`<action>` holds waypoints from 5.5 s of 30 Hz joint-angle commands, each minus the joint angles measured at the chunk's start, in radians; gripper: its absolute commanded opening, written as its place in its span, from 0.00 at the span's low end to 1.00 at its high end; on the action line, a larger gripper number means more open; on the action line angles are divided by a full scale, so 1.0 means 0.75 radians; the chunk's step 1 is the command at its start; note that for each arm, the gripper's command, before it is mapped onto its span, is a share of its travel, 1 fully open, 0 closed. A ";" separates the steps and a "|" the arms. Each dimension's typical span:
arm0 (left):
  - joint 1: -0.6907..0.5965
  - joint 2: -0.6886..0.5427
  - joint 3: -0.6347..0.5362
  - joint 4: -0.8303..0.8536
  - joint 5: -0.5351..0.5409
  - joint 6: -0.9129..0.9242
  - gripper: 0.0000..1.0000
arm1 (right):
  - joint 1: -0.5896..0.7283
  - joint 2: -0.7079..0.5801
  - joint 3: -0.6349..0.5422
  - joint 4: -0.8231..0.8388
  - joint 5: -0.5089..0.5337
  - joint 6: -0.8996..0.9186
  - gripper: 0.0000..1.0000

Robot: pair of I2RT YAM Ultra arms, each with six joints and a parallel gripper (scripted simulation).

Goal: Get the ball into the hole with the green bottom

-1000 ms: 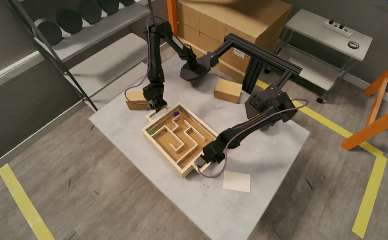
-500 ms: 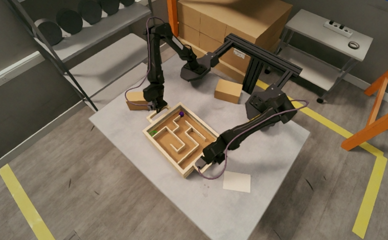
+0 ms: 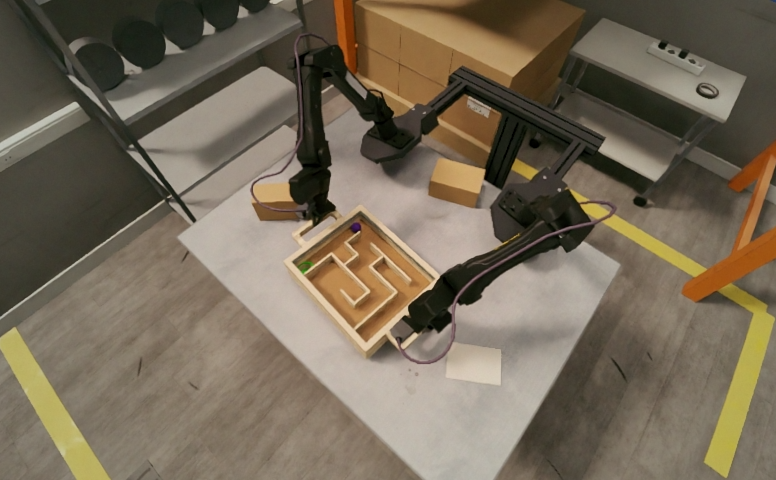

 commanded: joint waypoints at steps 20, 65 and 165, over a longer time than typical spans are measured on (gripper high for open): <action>-0.107 -0.116 0.098 -0.084 -0.161 -0.042 0.00 | -0.044 -0.049 0.027 0.147 -0.120 -0.077 0.00; -0.068 -0.005 0.154 -0.109 -0.047 -0.020 0.00 | -0.004 -0.035 0.090 -0.044 -0.020 0.004 0.00; -0.035 -0.093 0.062 0.033 -0.039 0.008 0.00 | 0.031 -0.083 0.058 0.054 0.010 0.002 0.00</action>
